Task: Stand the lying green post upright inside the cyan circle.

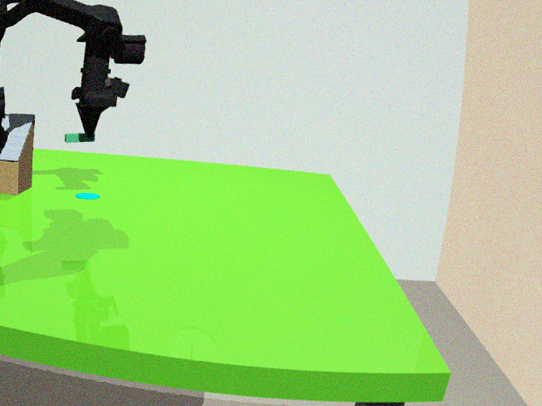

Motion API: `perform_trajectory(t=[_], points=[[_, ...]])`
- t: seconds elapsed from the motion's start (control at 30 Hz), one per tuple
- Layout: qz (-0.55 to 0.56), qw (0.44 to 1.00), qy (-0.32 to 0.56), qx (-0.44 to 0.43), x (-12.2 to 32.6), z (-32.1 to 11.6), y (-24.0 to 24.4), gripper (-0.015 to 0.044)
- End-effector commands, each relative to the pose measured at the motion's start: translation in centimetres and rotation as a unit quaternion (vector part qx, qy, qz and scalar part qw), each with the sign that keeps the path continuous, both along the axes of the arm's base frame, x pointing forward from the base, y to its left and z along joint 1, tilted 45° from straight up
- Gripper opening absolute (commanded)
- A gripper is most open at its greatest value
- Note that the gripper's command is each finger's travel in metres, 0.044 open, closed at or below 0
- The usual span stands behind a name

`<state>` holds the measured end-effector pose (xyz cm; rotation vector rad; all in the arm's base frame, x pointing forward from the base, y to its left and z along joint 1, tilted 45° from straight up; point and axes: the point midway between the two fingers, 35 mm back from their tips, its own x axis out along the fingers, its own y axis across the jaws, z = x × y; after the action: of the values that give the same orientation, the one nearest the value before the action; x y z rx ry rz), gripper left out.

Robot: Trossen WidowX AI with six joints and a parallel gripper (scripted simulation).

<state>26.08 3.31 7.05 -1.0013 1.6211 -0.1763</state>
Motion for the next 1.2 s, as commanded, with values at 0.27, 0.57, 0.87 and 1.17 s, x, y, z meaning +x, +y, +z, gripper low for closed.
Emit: perform_trajectory(t=[0.27, 0.57, 0.87, 1.17], points=[[0.13, 0.984, 0.118, -0.009, -0.6, -2.2, 2.8, 0.0023], [0.226, 0.951, 0.211, -0.021, -1.5, -4.0, 4.7, 0.0023], [0.229, 0.947, 0.223, -0.005, -1.7, -4.3, 4.6, 0.0023], [0.224, 0.946, 0.231, 0.028, -2.1, -4.7, 4.1, 0.0023]])
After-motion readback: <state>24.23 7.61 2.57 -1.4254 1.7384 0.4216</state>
